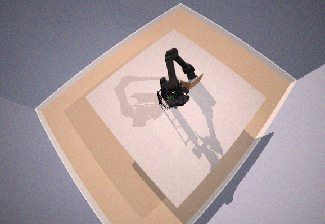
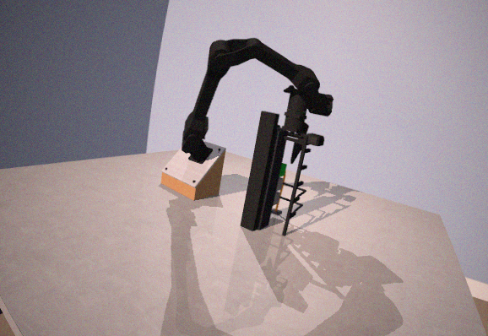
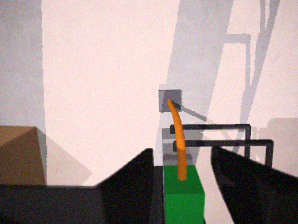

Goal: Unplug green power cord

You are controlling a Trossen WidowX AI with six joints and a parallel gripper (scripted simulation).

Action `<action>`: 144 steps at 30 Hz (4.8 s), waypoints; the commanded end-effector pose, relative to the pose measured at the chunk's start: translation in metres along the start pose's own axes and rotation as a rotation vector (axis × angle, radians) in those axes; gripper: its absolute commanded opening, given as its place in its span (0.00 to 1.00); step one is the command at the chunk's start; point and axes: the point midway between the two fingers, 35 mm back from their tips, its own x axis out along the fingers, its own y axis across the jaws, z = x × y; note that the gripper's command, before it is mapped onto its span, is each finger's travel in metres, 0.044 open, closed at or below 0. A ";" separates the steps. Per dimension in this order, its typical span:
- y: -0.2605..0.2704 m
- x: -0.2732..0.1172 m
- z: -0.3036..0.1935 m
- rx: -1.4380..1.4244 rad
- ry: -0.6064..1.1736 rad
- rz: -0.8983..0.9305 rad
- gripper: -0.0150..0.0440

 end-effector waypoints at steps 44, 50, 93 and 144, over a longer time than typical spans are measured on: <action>-0.002 0.010 -0.039 0.003 0.001 -0.002 0.29; -0.003 0.009 -0.037 0.003 0.001 -0.002 0.25; -0.003 0.008 0.004 0.001 0.003 0.003 0.53; -0.002 0.010 -0.030 0.003 0.000 -0.002 0.38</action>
